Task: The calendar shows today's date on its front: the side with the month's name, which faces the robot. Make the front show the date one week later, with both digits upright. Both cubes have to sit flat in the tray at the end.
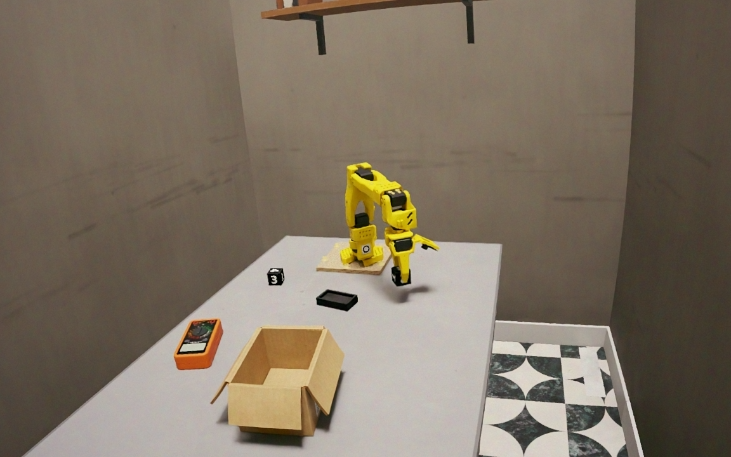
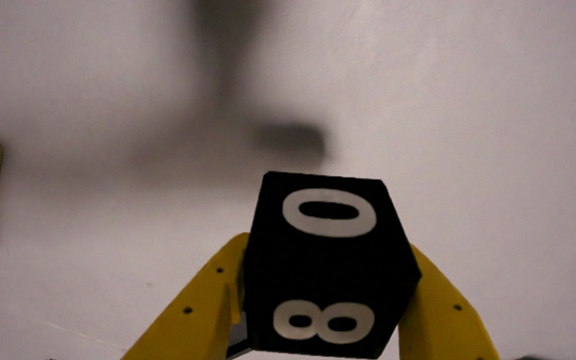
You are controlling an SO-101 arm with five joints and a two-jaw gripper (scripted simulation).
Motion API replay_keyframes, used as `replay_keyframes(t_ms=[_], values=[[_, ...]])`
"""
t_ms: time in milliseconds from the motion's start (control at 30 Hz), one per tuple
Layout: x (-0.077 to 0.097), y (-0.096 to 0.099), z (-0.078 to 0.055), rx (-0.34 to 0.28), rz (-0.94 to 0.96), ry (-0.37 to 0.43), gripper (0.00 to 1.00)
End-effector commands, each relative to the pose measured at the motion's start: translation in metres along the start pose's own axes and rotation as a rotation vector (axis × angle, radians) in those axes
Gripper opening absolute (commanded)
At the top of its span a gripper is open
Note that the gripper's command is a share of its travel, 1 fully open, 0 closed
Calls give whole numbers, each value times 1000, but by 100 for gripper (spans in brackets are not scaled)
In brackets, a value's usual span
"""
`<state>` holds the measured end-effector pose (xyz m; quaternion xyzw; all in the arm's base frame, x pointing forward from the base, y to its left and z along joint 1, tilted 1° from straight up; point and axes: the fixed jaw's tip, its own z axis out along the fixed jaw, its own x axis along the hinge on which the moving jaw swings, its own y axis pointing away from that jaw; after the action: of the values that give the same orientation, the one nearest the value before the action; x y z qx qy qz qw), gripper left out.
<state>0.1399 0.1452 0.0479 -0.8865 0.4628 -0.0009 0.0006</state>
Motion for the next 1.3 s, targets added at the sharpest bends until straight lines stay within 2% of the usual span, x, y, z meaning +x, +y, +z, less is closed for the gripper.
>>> replay_keyframes(t_ms=[0, 1267], values=[[-2, 0, 0, -10, -10, 0, 0], [-3, 1, 5, -16, -22, 2, 0]])
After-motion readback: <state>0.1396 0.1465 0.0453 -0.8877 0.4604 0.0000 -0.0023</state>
